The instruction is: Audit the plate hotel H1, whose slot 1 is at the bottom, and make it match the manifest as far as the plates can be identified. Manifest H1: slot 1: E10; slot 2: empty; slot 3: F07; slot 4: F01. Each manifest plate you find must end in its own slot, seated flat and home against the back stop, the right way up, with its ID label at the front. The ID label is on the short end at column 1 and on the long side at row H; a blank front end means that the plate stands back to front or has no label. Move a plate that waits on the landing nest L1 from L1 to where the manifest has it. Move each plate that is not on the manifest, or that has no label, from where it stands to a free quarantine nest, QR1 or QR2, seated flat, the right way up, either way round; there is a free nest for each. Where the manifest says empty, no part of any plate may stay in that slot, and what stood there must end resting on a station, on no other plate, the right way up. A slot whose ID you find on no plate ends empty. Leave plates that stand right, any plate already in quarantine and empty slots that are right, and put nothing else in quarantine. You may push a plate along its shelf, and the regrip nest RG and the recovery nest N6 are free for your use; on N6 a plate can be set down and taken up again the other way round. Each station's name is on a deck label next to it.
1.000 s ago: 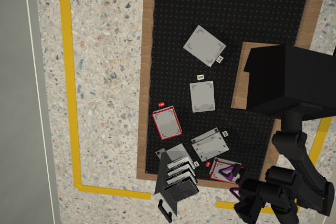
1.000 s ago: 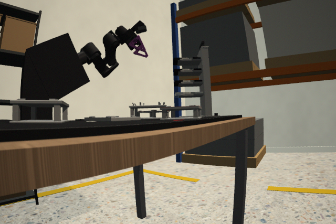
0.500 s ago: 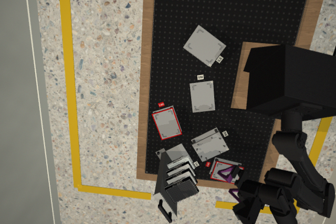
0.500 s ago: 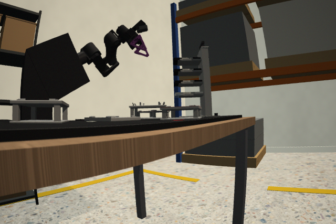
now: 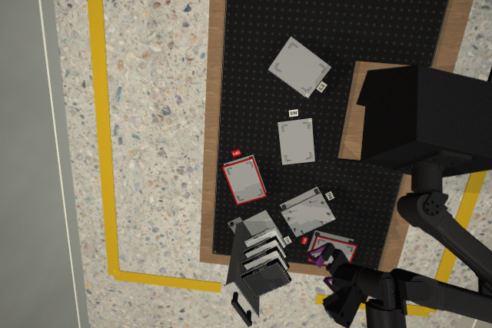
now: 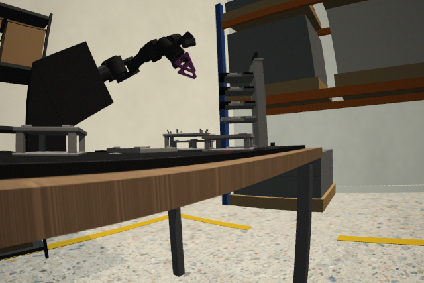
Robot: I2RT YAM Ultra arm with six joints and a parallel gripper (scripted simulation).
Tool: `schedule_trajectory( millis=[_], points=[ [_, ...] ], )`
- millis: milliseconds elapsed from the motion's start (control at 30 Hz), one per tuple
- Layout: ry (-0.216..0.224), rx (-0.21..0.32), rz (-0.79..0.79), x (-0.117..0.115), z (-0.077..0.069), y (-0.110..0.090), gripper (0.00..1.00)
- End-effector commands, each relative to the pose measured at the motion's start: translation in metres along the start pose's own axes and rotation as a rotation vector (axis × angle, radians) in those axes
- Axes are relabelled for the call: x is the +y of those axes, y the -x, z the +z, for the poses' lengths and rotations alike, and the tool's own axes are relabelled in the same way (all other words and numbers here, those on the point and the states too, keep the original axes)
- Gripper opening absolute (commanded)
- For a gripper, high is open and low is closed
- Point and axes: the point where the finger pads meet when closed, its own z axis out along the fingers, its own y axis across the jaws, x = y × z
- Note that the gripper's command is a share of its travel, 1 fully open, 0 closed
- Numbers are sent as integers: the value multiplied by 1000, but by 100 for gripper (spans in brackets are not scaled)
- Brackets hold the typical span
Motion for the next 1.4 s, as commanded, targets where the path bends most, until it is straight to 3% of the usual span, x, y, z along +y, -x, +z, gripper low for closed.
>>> schedule_trajectory(
  millis=[0, 833, 1367],
  points=[
    [-65, -30, -7, -13, 3, 5, 100],
    [-64, -31, -7, -14, 37, 16, 100],
    [-64, -31, -7, -14, 37, 16, 100]
  ],
)
